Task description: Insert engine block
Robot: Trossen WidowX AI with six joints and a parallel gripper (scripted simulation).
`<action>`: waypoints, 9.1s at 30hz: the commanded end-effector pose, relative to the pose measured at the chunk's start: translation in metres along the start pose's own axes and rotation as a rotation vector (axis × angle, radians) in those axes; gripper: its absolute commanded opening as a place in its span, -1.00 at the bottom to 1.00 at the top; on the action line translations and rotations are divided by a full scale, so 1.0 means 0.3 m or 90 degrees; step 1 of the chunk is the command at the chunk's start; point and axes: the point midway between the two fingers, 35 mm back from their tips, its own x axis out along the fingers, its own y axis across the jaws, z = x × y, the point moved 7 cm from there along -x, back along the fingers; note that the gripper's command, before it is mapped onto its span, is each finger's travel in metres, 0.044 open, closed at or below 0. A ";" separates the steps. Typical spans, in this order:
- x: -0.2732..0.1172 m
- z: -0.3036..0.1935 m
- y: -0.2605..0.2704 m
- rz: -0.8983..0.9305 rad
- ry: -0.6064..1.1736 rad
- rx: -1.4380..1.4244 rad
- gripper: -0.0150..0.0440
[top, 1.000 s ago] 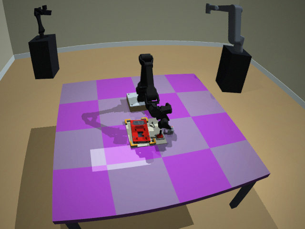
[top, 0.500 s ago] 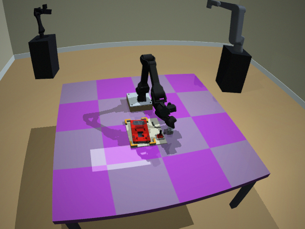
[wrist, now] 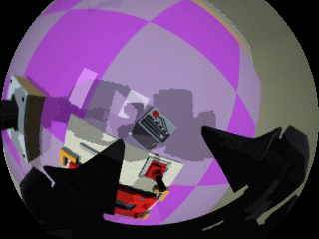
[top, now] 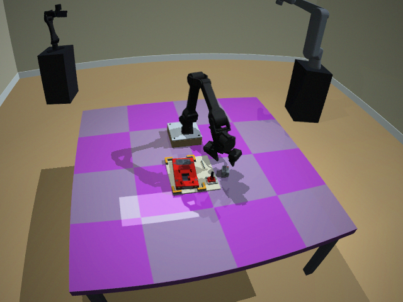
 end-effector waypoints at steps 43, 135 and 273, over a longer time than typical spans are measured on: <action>0.095 0.075 -0.075 0.177 0.096 -0.380 1.00; -0.215 0.051 -0.117 0.153 0.128 -0.129 -0.49; -0.168 -0.463 0.261 -0.102 0.244 1.452 0.05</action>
